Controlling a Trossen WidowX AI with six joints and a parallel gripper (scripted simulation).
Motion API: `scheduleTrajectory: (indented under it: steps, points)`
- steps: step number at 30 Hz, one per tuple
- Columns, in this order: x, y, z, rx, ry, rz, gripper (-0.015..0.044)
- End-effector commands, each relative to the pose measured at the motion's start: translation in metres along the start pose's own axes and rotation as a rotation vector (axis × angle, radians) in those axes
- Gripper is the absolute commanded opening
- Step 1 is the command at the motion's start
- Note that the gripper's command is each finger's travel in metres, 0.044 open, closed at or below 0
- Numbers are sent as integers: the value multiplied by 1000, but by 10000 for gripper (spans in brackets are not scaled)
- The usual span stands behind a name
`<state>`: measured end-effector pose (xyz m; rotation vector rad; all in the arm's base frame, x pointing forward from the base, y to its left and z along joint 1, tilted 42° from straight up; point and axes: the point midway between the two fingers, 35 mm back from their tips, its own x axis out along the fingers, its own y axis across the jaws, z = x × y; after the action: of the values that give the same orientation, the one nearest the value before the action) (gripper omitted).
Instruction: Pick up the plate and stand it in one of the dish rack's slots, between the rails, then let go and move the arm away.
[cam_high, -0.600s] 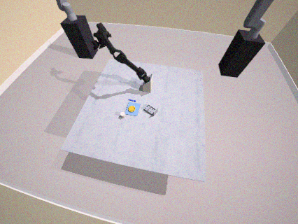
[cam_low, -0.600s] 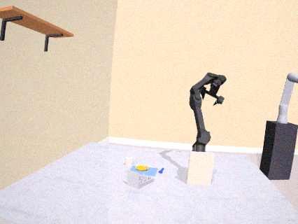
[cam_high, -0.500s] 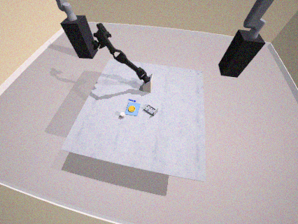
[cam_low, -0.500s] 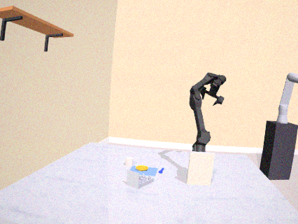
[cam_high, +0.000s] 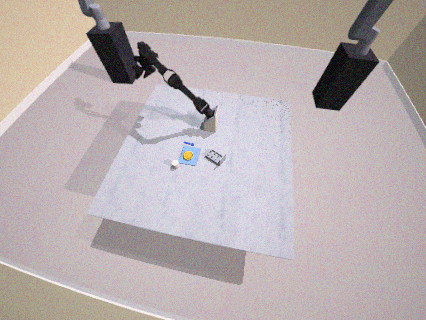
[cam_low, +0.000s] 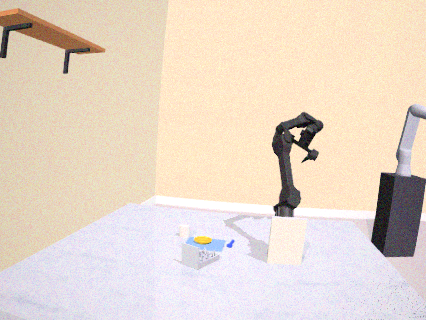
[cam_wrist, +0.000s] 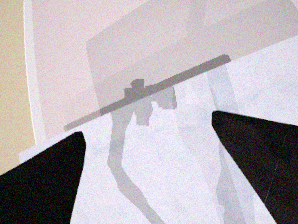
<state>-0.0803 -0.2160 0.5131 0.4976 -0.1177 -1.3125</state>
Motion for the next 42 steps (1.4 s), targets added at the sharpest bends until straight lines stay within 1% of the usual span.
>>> scheduleTrajectory:
  steps: [1,12,20,32,42]
  points:
    - [27,-13,-13,26,86,19,400]
    - [84,-16,-49,28,264,35,400]
    - [127,-3,-90,-14,416,76,400]
    - [185,24,-165,-130,638,100,400]
    - [218,56,-240,-288,811,100,400]
